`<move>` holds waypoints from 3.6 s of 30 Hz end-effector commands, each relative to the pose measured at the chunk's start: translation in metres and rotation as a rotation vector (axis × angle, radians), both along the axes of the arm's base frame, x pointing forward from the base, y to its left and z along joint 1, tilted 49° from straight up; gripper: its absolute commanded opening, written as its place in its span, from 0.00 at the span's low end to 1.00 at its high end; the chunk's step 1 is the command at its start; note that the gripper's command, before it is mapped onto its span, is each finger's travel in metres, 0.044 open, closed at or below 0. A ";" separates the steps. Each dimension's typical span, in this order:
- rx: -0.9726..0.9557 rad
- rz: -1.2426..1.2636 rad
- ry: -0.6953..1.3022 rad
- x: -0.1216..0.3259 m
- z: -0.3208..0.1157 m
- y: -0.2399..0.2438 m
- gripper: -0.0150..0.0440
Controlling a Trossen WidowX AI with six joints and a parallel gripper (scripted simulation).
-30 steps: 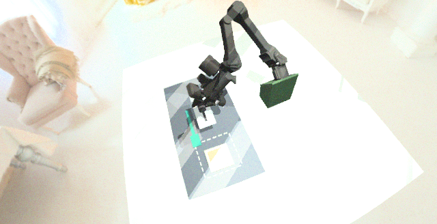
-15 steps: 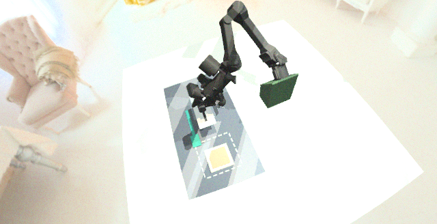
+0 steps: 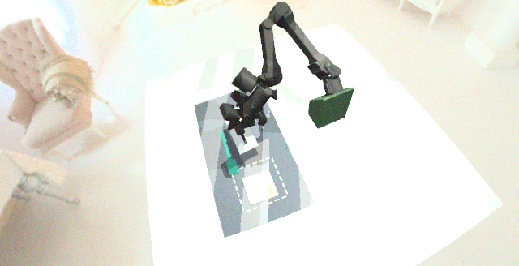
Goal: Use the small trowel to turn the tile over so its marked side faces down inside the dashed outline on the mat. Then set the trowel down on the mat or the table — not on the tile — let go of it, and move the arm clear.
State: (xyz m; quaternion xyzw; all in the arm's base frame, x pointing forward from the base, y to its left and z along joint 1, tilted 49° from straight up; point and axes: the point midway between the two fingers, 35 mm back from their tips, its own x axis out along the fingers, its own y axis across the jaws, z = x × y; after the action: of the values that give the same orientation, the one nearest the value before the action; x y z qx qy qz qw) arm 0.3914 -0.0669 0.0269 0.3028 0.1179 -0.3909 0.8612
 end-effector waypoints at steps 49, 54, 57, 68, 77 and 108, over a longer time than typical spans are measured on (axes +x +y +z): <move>0.062 0.803 1.159 -0.034 0.091 -0.156 0.25; 0.125 0.914 1.194 -0.057 0.111 -0.160 0.25; 0.164 0.981 1.205 -0.071 0.124 -0.161 0.25; 0.210 1.059 1.208 -0.088 0.139 -0.160 0.25; 0.206 1.061 1.218 -0.088 0.133 -0.170 0.25; 0.200 1.065 1.237 -0.088 0.119 -0.189 0.76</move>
State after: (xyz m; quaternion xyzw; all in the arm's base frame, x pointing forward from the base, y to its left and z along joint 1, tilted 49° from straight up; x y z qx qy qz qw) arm 0.3037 -0.2541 0.1457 0.0132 0.7330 -0.0121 0.6799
